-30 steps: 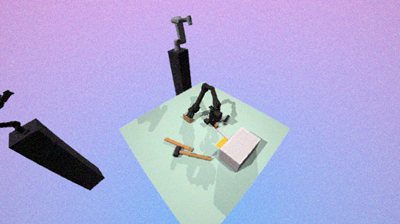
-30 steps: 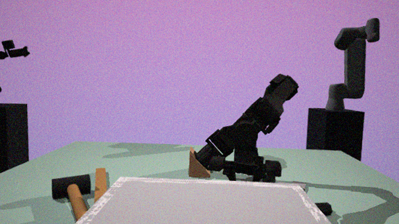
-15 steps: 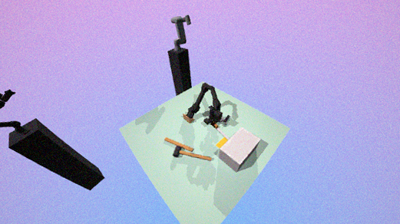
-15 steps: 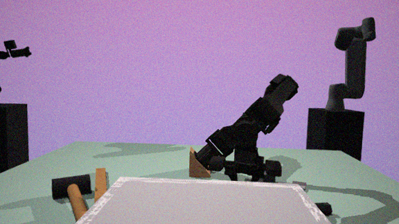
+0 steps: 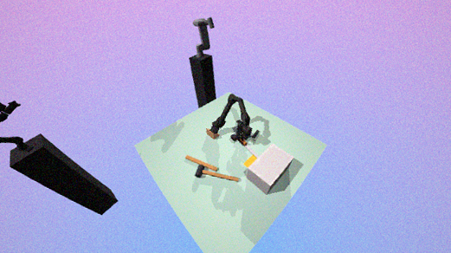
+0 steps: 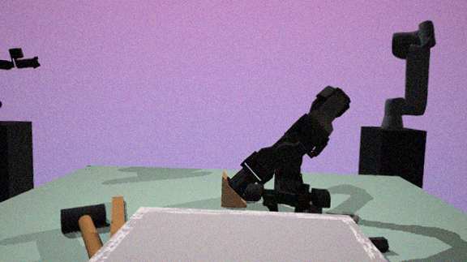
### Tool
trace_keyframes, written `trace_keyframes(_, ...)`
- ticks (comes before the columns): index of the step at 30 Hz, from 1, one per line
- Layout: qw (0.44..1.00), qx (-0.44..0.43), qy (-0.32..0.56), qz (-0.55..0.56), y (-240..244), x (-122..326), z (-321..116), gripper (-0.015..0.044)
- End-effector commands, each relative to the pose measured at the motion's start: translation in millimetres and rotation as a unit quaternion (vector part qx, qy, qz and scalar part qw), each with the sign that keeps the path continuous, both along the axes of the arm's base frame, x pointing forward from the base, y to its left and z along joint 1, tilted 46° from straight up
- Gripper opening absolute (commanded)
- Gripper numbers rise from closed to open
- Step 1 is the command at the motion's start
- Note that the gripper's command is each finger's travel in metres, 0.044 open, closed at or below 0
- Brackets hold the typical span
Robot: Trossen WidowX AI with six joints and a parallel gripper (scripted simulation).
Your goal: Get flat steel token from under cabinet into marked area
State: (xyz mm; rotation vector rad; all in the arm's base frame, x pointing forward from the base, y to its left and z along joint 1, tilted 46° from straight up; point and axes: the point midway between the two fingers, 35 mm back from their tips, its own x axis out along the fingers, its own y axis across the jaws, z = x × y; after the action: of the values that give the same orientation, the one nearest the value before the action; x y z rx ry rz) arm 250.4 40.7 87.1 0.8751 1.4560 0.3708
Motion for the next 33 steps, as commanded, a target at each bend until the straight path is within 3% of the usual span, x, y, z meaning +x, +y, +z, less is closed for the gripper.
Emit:
trace_keyframes(1,1.0,0.0,-0.001,0.002,-1.6,5.1,-0.9,0.0)
trace_keyframes(33,1.0,0.0,-0.002,0.003,-11.7,43.4,-2.0,0.0)
